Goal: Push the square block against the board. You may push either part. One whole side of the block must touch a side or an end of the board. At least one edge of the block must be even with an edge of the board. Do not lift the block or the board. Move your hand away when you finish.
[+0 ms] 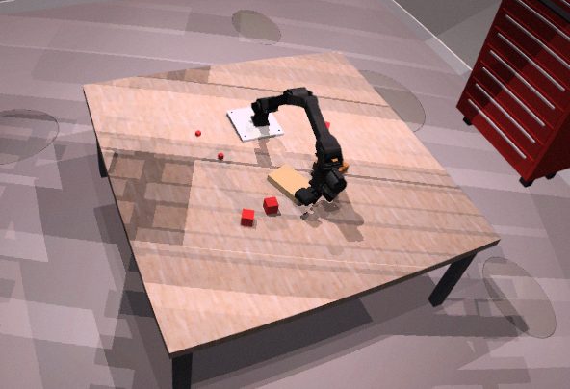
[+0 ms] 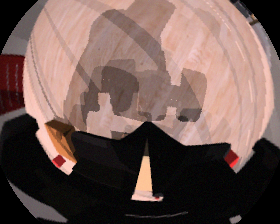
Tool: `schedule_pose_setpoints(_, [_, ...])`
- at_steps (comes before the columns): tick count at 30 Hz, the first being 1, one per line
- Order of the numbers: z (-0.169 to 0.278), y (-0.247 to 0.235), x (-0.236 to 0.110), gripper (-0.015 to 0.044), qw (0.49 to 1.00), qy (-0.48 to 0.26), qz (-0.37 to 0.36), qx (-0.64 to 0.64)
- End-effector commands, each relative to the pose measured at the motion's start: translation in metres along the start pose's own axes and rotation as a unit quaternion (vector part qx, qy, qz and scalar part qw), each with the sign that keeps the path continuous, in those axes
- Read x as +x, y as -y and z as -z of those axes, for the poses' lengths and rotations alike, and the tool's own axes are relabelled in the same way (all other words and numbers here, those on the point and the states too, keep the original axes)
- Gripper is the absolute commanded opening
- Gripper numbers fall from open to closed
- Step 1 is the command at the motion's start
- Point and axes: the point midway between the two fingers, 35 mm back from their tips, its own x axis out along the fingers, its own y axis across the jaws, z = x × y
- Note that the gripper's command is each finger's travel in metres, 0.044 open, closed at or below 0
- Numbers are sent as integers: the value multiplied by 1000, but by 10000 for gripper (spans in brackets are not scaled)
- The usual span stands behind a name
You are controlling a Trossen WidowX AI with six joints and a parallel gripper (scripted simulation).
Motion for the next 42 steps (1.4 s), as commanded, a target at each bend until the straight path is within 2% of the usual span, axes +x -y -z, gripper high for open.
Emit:
schedule_pose_setpoints(1, [-7, -1, 1, 0, 1000, -2, 0, 2])
schedule_pose_setpoints(13, [-25, -2, 2, 0, 1000, -1, -1, 2])
schedule_pose_setpoints(15, [-22, -1, -9, 0, 1000, 3, 0, 0])
schedule_pose_setpoints(19, [-22, 0, -51, 0, 1000, 9, 2, 0])
schedule_pose_setpoints(25, [-22, 0, -54, 0, 1000, 9, 3, 3])
schedule_pose_setpoints(33, [-4, 17, -55, 0, 992, 7, 3, 128])
schedule_pose_setpoints(42, [20, 36, -56, 0, 960, 4, 3, 278])
